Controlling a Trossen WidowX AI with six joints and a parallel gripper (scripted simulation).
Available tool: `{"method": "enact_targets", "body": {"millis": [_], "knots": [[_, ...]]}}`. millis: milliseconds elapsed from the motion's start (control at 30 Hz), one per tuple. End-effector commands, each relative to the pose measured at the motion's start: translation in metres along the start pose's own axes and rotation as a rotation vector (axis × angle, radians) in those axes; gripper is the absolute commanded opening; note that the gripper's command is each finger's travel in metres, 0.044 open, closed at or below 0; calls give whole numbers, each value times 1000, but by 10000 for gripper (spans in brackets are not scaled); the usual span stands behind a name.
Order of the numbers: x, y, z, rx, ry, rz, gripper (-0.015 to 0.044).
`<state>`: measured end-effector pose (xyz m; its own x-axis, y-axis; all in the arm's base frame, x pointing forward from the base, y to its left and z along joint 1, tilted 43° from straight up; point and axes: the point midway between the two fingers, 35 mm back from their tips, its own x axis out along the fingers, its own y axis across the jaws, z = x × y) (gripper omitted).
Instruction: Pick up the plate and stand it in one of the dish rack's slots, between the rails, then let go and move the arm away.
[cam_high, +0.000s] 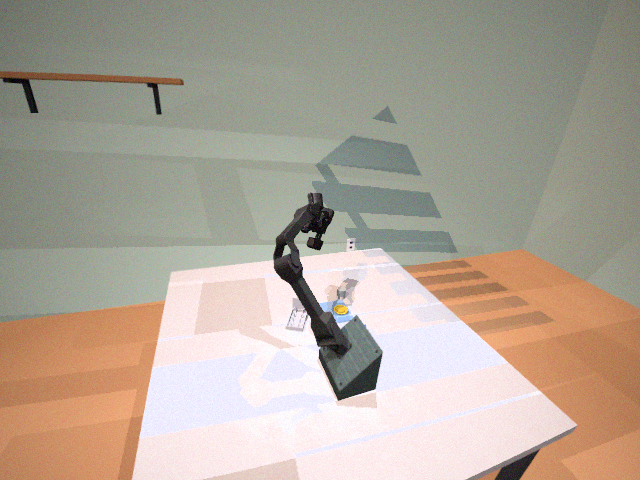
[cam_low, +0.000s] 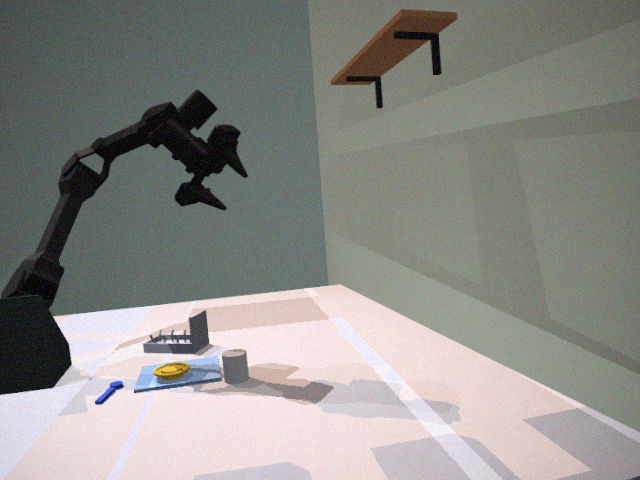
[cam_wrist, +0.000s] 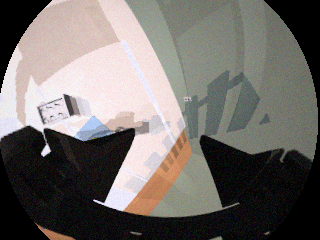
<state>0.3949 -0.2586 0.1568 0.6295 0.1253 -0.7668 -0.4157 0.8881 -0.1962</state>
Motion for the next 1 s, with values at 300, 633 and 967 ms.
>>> {"method": "enact_targets", "body": {"millis": [300,633,967], "knots": [[35,41,-72,309,165,241,400],[49,81,-118,551,299,439,400],[51,122,-154,788,437,641,400]]}}
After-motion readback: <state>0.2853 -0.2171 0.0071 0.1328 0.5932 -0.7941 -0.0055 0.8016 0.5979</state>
